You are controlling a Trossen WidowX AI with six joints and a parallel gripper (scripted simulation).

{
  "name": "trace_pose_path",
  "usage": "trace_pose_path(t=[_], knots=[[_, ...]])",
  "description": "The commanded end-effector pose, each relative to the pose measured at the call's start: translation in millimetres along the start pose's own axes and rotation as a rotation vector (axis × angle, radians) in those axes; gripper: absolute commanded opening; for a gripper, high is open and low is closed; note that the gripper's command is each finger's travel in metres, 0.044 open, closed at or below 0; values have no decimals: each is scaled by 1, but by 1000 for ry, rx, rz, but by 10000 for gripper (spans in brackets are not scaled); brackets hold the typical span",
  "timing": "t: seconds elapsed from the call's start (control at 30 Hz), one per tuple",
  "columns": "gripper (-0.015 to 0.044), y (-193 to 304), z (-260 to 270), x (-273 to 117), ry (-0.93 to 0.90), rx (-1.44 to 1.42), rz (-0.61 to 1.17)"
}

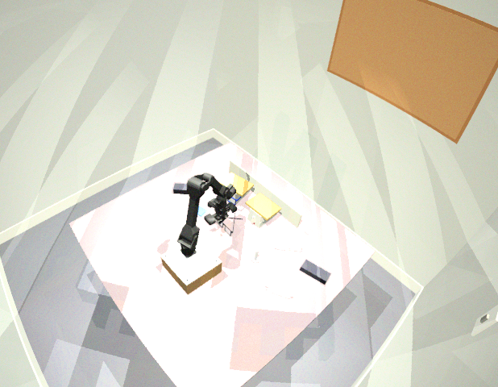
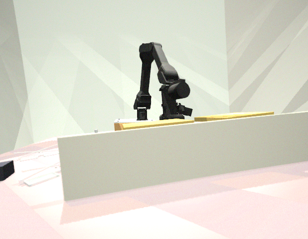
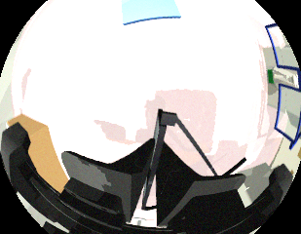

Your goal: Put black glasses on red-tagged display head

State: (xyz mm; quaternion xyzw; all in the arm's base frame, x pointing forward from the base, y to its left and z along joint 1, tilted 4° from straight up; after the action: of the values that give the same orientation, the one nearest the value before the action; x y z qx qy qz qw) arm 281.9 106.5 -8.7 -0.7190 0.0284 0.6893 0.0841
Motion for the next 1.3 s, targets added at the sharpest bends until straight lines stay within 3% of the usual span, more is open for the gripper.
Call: trace_pose_path(t=[0.0, 0.23, 0.7, 0.93, 1.27], knots=[[0, 0, 0, 0, 1, 0, -1], [0, -1, -2, -12, 2, 0, -1], [0, -1, -4, -102, 0, 0, -3], [0, 3, -7, -103, 1, 0, -2], [0, 48, -24, -103, 3, 0, 7]])
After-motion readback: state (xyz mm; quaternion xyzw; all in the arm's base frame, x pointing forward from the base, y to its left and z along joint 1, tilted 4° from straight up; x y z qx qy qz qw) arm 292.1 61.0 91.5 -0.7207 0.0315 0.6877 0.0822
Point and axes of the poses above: the point midway between the two fingers, 35 mm back from their tips, its own x axis out along the fingers, its own z axis across the jaws, y = z × x, the point moved 1 cm from there along -x, back along the fingers, and after that the axes turned 10 degrees about x, right-handed, at the moved point
